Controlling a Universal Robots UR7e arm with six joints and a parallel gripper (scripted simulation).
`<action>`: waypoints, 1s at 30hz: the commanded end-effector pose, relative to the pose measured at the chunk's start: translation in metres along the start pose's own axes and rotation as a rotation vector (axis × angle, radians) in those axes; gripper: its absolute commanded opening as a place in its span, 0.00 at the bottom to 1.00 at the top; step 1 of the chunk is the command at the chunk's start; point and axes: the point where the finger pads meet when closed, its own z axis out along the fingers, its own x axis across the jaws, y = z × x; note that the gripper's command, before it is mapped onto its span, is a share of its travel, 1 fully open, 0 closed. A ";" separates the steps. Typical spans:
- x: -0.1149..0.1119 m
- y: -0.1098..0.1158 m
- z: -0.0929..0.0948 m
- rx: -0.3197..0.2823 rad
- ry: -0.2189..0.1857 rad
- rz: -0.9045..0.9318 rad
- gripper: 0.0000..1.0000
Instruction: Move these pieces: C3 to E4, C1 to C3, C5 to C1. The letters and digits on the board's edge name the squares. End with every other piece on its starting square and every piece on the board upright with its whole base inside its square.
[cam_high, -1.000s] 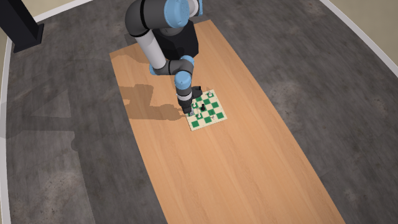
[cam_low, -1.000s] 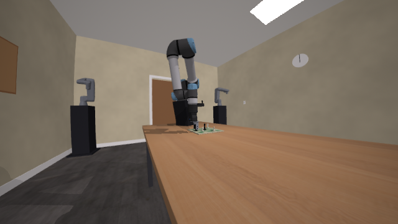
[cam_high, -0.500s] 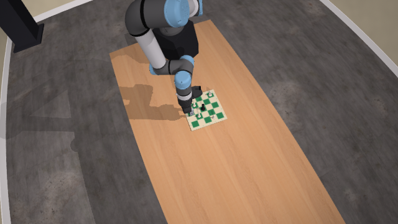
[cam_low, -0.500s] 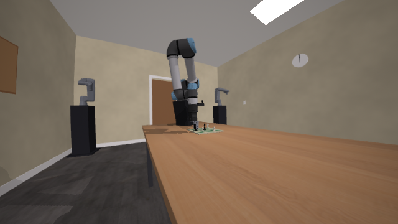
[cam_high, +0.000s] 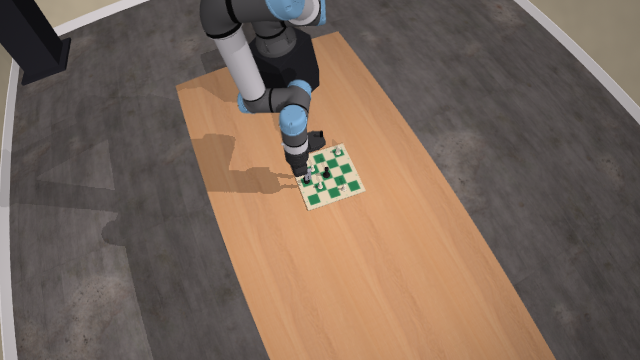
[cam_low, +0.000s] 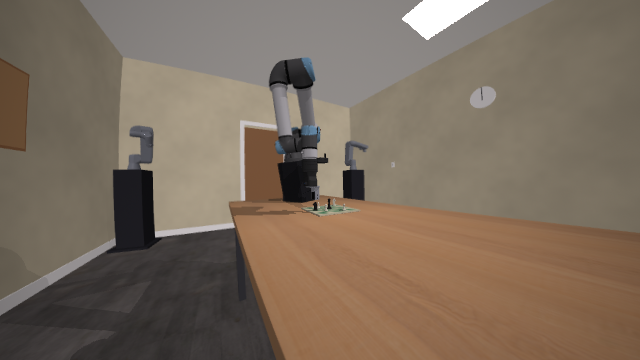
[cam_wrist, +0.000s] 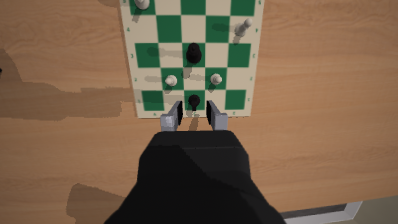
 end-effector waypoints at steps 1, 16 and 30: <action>0.001 0.000 -0.017 0.000 0.001 0.000 0.73; 0.001 0.000 -0.050 0.000 0.001 0.000 0.73; 0.001 0.000 -0.050 0.000 0.001 0.000 1.00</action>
